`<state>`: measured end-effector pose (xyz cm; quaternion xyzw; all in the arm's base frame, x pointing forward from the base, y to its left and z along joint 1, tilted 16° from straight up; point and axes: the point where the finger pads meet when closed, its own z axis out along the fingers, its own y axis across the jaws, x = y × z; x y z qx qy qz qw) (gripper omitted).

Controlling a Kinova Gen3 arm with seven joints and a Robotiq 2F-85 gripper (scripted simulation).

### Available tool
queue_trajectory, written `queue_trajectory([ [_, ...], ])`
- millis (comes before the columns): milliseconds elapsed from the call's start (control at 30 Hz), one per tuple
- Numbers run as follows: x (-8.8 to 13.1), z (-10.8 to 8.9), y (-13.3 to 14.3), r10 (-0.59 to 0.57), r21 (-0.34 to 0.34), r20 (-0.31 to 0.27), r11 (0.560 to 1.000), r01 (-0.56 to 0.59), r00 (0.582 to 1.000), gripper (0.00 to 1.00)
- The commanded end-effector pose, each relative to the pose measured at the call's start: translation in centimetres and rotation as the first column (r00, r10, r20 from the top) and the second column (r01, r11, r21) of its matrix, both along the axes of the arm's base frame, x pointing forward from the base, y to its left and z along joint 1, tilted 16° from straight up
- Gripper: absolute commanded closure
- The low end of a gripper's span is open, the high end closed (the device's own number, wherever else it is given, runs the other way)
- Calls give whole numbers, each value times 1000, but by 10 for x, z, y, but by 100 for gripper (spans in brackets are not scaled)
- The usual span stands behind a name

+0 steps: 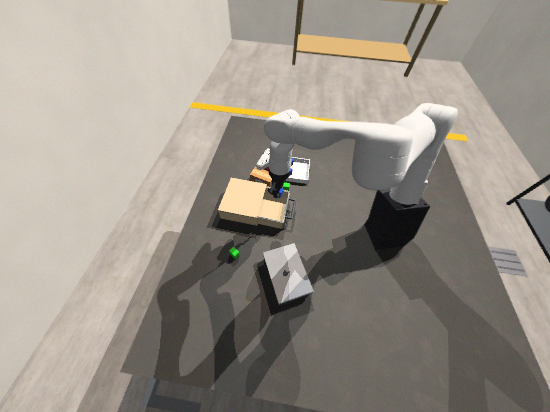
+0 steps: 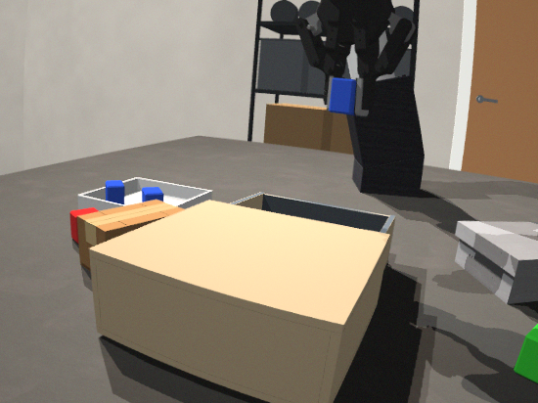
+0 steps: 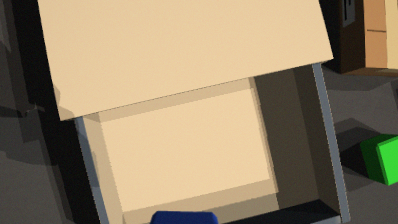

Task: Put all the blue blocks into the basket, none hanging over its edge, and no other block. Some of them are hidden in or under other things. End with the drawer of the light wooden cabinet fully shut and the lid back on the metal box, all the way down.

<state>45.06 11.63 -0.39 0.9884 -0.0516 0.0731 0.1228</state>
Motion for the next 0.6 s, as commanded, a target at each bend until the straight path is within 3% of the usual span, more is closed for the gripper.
queue_trajectory([
  [0, 1, 1, -2, -17, 3, 5, 1000, 17, 1000, 90],
  [200, 1, 5, -22, -154, 23, 30, 988, 153, 988, 90],
  [367, 1, 11, -54, -370, 62, 68, 928, 366, 926, 90],
  [433, 1, 11, -54, -370, 62, 68, 928, 366, 926, 90],
  [567, -1, 18, -87, -581, 113, 101, 813, 571, 808, 90],
])
